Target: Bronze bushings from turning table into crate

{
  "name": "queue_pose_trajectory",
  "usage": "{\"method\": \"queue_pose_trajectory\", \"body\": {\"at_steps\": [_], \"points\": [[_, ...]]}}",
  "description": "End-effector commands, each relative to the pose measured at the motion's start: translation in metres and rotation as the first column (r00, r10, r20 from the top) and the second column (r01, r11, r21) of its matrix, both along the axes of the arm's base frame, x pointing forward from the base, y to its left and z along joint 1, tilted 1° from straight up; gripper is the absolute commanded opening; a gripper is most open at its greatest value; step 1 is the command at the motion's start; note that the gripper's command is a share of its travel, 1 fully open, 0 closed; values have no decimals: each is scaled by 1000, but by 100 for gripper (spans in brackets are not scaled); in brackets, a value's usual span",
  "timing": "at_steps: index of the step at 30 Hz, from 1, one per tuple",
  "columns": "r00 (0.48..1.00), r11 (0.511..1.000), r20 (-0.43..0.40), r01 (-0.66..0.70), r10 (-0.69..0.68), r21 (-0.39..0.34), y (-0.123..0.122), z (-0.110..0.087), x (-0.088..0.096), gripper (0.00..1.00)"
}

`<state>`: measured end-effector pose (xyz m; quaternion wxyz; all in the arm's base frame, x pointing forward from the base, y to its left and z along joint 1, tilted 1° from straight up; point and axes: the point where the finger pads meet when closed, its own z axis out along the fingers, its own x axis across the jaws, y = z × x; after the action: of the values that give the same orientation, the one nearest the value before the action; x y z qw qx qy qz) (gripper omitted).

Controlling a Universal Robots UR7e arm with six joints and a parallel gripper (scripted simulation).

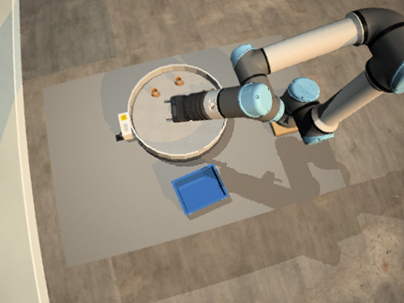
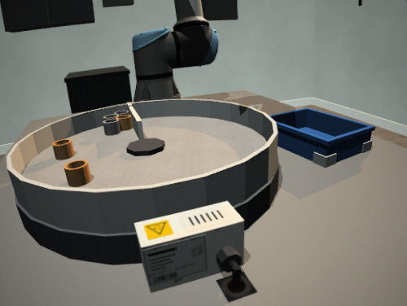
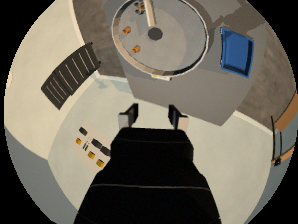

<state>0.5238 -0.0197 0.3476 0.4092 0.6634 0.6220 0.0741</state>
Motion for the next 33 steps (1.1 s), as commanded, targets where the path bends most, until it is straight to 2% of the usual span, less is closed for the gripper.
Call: {"method": "queue_pose_trajectory", "body": {"at_steps": [1, 9, 10, 14, 26, 27, 31, 33], "points": [[992, 996, -129, 11, 1, 93, 7, -3, -8, 100], [992, 996, -129, 11, 1, 93, 7, -3, -8, 100], [996, 998, -91, 6, 1, 67, 6, -2, -7, 100], [973, 985, -231, 27, 13, 168, 13, -7, -17, 100], [973, 985, -231, 27, 13, 168, 13, -7, -17, 100], [979, 988, -205, 22, 10, 151, 12, -3, -16, 100], [941, 968, -337, 56, 31, 246, 19, 4, -24, 100], [941, 968, -337, 56, 31, 246, 19, 4, -24, 100]]}}
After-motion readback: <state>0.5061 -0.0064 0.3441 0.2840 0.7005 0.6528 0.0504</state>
